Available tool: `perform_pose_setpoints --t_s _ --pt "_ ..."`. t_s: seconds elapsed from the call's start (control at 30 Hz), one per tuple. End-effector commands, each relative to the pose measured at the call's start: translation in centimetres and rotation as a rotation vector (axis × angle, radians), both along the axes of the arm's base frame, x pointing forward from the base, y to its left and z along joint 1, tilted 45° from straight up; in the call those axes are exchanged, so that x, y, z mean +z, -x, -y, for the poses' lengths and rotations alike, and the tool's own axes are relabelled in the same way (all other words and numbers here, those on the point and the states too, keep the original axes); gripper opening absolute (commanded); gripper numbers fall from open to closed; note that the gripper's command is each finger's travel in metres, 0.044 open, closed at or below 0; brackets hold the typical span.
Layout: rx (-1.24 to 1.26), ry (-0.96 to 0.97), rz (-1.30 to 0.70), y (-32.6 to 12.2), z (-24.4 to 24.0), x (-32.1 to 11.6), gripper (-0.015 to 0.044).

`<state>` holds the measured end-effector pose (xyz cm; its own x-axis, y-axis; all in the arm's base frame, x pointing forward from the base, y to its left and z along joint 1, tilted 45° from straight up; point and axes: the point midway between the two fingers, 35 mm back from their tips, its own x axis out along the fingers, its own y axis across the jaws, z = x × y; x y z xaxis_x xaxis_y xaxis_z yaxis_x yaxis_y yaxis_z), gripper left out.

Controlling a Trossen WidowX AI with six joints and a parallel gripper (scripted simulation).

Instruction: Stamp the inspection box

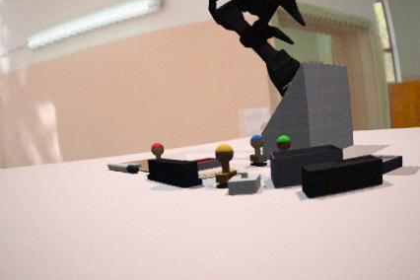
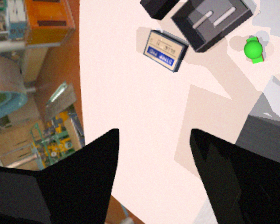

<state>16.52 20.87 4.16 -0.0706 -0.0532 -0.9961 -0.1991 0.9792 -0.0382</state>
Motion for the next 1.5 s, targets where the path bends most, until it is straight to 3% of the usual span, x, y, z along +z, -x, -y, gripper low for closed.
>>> perform_pose_setpoints --t_s 0.0,0.33,1.47 --pt "-0.042 0.186 0.057 -2.5 1.8 -3.1 0.0215" --pt "-0.036 0.697 0.215 -7.3 8.7 -10.7 0.0215" --pt "-0.034 0.705 0.218 -7.8 12.0 -13.6 0.0215"
